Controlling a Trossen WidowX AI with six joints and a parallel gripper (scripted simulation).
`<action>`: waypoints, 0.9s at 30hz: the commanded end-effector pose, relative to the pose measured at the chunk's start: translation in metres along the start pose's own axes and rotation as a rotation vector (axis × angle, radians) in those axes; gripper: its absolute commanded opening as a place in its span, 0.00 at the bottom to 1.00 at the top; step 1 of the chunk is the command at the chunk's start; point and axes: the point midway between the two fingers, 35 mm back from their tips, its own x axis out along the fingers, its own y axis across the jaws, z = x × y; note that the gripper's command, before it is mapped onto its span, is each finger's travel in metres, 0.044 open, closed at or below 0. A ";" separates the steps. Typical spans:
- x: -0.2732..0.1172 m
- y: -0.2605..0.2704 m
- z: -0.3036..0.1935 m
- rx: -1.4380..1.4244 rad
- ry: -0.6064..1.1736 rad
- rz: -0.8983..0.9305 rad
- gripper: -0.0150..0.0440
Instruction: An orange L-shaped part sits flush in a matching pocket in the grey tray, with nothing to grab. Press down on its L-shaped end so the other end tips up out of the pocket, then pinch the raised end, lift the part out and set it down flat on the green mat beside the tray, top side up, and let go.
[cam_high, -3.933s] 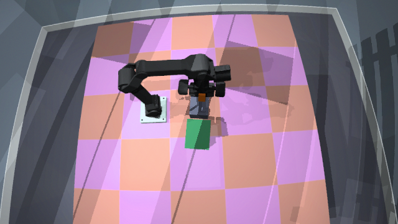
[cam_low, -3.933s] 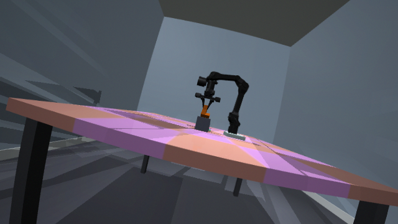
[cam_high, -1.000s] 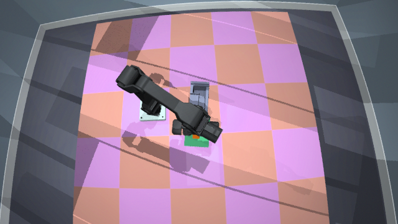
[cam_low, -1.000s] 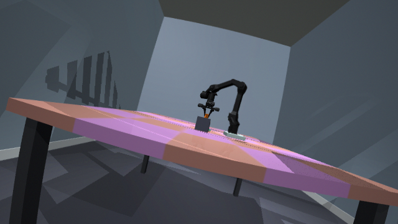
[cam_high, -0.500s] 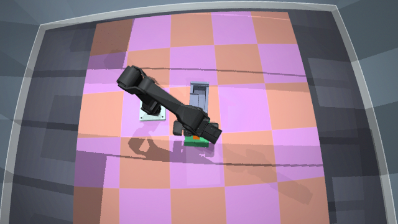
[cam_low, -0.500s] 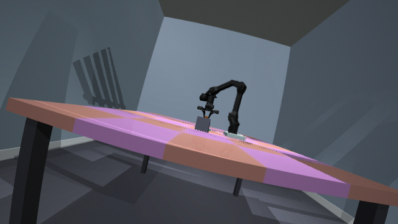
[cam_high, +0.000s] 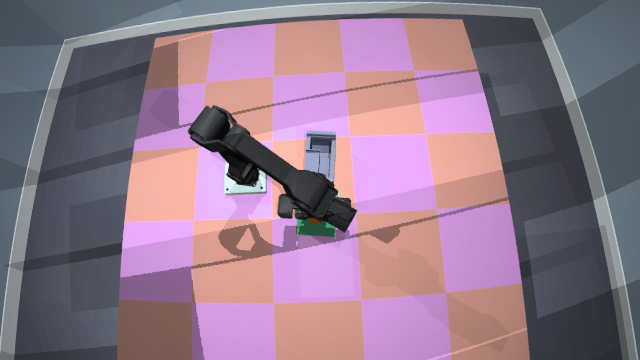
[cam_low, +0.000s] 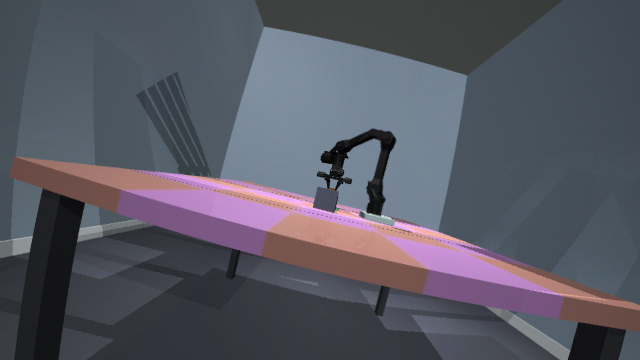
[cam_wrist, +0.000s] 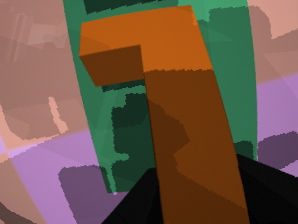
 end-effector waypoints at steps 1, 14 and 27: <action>0.001 0.001 0.000 -0.004 -0.001 0.002 0.25; 0.000 0.000 0.000 0.000 -0.001 0.001 0.39; -0.052 -0.003 -0.002 -0.003 -0.001 0.002 0.93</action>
